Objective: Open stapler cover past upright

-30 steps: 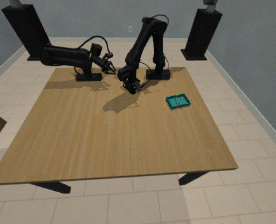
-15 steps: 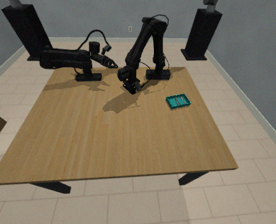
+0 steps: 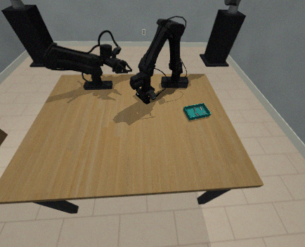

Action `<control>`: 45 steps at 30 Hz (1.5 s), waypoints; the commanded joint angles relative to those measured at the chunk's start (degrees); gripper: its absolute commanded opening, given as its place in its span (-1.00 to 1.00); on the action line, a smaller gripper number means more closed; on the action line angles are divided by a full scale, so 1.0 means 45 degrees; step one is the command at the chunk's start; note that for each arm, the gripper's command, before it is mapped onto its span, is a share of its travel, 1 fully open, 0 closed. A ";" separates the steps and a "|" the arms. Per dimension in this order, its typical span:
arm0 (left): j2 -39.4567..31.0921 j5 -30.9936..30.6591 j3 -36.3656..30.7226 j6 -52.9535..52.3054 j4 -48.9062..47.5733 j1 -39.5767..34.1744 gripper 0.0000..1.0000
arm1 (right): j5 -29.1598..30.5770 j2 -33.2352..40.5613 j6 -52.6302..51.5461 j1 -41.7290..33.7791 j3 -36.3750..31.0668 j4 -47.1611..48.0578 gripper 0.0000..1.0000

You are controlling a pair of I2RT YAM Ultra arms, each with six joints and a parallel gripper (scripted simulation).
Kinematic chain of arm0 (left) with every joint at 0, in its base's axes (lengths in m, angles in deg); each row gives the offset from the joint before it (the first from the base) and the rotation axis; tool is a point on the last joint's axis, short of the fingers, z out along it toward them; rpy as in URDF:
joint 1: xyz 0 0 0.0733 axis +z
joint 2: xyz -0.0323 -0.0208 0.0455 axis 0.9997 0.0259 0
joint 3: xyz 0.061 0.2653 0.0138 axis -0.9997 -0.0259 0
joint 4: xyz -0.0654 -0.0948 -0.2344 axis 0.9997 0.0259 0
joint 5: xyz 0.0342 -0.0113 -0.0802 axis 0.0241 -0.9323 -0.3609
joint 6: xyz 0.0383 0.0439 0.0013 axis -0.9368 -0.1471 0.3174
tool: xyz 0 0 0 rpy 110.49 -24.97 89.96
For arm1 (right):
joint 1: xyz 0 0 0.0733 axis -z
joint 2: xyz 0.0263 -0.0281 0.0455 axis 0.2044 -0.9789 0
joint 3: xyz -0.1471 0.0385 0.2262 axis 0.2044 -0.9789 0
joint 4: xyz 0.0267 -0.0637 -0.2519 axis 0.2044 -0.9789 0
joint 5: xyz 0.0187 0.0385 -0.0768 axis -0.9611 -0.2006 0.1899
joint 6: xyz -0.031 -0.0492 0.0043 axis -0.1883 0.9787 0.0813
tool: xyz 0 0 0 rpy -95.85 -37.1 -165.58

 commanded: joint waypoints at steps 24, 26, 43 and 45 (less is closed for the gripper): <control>-0.0093 -0.0016 -0.0059 0.0054 -0.0070 0.0015 -0.35 | 0.3237 -1.2809 -1.3775 -0.1526 0.2664 0.0043 0.00; -0.0093 -0.0016 -0.0059 0.0054 -0.0070 0.0015 -0.35 | 0.3208 -1.3042 -1.4610 -0.1542 0.3027 -0.0680 0.00; -0.0093 -0.0016 -0.0059 0.0054 -0.0070 0.0015 -0.35 | 0.3201 -1.3568 -1.6808 -0.1449 0.4426 -0.3546 0.00; -0.0093 -0.0016 -0.0059 0.0054 -0.0070 0.0015 -0.35 | 0.3148 -1.3594 -1.6582 -0.1230 0.4261 -0.3300 0.00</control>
